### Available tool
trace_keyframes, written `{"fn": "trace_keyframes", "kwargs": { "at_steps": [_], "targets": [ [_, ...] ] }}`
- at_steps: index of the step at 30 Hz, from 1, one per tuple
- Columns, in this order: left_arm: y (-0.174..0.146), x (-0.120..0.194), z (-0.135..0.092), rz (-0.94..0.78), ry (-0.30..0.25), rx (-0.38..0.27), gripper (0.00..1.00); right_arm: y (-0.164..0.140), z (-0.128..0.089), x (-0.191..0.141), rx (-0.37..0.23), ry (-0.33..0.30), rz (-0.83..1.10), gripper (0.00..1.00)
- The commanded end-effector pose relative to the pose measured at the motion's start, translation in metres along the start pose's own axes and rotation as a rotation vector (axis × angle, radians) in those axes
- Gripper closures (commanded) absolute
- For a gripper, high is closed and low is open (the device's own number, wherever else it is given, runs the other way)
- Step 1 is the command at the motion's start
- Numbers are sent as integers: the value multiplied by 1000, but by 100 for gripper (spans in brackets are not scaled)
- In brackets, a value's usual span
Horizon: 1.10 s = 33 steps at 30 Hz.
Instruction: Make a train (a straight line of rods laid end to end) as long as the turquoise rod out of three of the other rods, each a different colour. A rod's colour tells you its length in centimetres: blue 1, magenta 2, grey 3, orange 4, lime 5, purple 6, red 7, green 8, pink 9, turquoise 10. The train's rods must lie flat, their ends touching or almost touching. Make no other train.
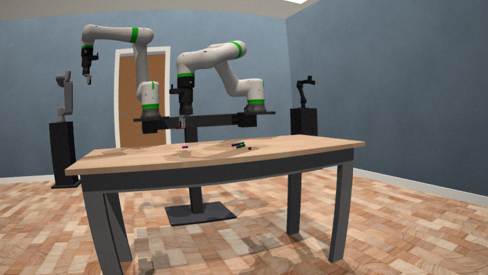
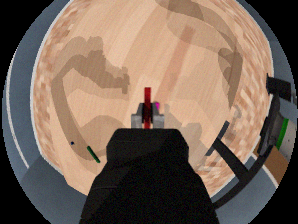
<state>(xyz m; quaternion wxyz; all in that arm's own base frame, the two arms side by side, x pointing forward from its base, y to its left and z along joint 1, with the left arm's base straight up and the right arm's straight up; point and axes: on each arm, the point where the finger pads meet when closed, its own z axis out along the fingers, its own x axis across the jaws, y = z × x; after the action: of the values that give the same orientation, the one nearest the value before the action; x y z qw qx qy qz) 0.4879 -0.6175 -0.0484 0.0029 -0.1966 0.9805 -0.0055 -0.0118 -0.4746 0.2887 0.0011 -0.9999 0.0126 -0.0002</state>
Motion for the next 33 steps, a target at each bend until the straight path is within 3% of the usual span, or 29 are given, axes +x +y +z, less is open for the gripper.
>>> {"fn": "trace_keyframes", "kwargs": {
  "at_steps": [1,20,26,33],
  "targets": [
    [-26,30,1,128,4,-9,76,0,-1,0,-2,0,0,0],
    [-27,32,4,135,4,-9,76,0,-1,0,-2,0,0,0],
    [-27,32,14,135,4,-10,76,0,-1,0,-2,0,0,0],
    [-28,32,43,135,4,-10,76,0,-1,0,-2,0,0,0]
  ]
}}
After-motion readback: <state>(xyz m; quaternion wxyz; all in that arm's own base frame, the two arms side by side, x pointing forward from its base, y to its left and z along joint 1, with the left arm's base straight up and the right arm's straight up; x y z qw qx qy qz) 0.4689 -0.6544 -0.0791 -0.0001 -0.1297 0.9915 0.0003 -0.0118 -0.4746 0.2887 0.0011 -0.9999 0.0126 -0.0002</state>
